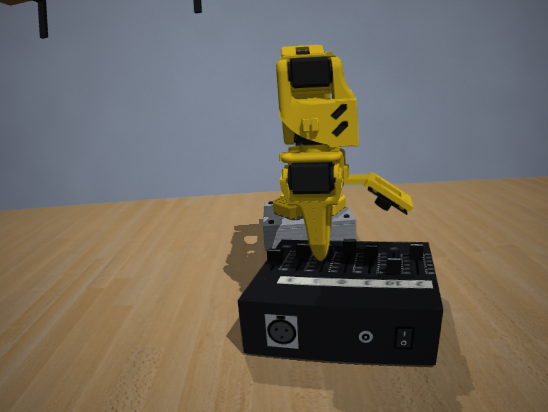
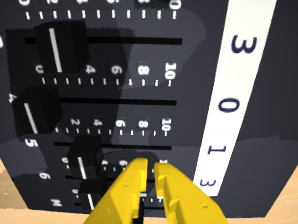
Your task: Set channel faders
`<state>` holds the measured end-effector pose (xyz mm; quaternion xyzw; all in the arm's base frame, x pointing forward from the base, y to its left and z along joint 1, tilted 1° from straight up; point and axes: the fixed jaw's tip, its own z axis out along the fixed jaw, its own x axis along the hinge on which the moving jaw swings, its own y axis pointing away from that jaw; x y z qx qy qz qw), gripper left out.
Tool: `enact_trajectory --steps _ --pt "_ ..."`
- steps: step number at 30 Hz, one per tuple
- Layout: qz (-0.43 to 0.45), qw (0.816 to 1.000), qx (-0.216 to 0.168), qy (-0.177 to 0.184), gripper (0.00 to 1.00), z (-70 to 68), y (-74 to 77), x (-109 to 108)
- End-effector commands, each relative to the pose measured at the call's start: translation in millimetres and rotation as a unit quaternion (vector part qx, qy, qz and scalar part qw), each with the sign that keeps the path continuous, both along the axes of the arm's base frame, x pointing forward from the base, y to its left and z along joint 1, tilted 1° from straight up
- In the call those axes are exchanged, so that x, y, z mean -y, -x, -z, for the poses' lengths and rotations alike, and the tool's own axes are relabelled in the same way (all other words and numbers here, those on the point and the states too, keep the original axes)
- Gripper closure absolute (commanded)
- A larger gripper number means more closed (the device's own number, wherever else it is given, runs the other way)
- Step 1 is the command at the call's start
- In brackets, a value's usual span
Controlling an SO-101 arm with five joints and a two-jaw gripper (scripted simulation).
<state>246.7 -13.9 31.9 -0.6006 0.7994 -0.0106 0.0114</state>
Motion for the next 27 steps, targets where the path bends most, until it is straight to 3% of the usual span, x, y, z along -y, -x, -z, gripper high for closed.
enact_trajectory --steps 1,27 --pt "-0.001 1.0 -0.014 -0.002 1.0 7.6 3.2 0.4" --pt "-0.001 1.0 -0.014 -0.002 1.0 13.0 5.2 0.0"
